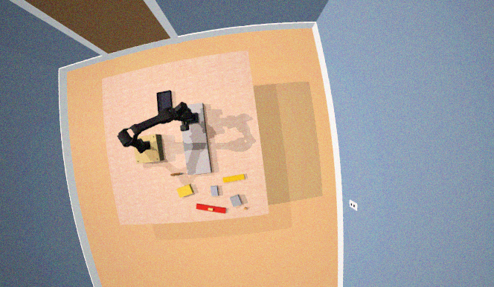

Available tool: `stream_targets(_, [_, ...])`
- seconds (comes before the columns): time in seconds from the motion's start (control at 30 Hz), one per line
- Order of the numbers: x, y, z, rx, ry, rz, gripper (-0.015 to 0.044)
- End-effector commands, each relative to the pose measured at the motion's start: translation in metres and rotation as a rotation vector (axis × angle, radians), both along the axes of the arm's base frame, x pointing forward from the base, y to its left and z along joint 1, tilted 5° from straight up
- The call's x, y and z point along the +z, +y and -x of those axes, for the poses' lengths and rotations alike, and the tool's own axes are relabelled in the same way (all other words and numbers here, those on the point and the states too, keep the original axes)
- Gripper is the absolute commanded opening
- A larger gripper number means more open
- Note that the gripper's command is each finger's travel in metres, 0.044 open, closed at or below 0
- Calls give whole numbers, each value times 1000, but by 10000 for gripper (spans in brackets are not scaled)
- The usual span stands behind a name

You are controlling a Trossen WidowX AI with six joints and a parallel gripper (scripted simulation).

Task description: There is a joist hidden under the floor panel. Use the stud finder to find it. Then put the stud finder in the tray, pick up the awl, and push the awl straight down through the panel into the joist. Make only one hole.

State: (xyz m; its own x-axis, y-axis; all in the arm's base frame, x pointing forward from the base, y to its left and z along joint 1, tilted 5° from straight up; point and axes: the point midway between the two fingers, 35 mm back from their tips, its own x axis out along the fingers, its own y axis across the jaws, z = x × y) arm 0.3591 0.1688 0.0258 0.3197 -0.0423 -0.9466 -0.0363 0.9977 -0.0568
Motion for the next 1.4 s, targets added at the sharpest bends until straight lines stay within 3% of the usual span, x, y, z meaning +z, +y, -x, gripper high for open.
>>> stream_targets(0.0, [-2,9,-1,-3,2,3,0])
stream_targets(0.57, [-4,50,1,-3,2,-2,0])
stream_targets(1.37, [-2,14,0,-3,2,2,0])
